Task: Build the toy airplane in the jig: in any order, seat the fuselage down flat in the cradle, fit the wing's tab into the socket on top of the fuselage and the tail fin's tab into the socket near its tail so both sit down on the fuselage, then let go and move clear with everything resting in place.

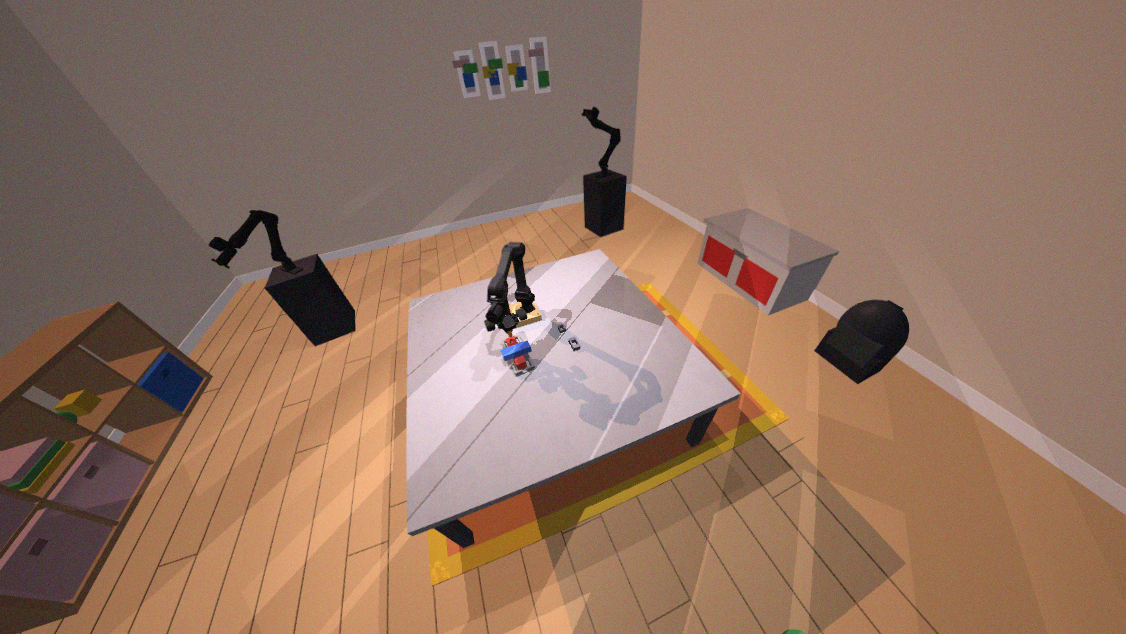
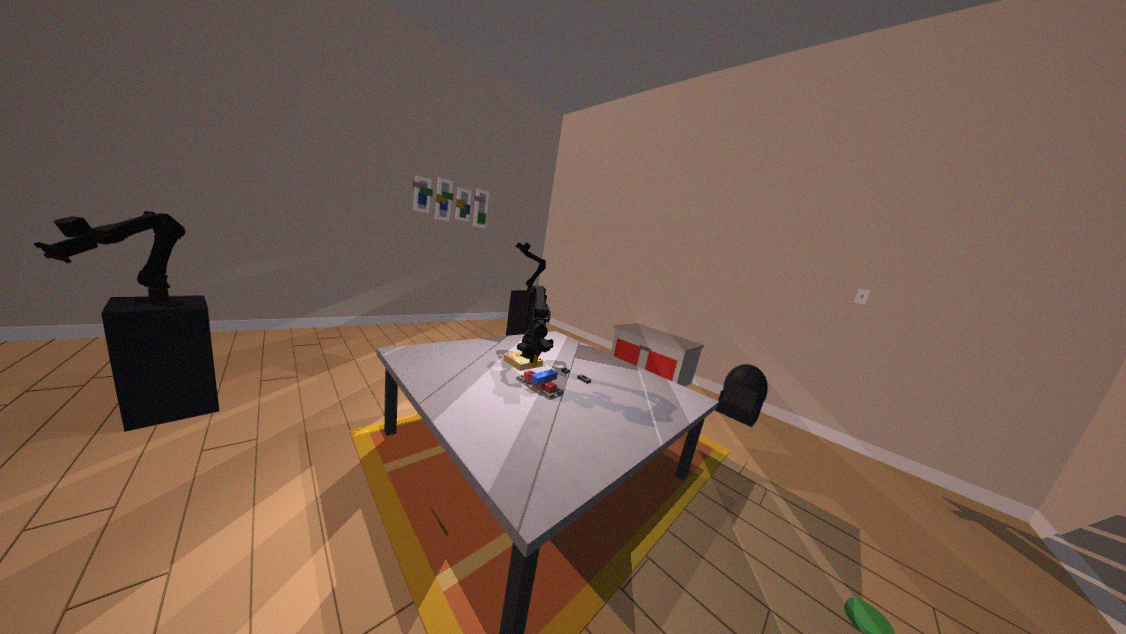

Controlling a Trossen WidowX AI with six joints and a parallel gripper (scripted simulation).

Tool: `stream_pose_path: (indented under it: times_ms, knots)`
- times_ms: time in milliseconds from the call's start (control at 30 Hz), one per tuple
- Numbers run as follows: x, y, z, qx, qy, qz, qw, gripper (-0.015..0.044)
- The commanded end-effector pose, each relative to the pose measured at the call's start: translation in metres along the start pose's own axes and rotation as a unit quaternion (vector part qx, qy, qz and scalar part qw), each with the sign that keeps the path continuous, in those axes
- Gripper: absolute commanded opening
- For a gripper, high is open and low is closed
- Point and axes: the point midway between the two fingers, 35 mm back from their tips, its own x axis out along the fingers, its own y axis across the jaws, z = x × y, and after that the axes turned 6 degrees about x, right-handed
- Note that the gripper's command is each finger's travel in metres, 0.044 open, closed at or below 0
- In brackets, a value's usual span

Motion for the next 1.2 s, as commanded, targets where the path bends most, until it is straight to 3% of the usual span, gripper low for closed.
stream_pose_path:
  times_ms: [0, 567, 1167]
  knots:
    - [0.001, -0.001, 0.0, -0.003, -0.001, 0.001, 1.0, 0.0065]
    - [0.002, -0.001, 0.0, -0.003, -0.001, 0.001, 1.0, 0.0065]
    - [0.031, -0.001, 0.001, -0.003, -0.001, 0.001, 1.0, 0.0065]
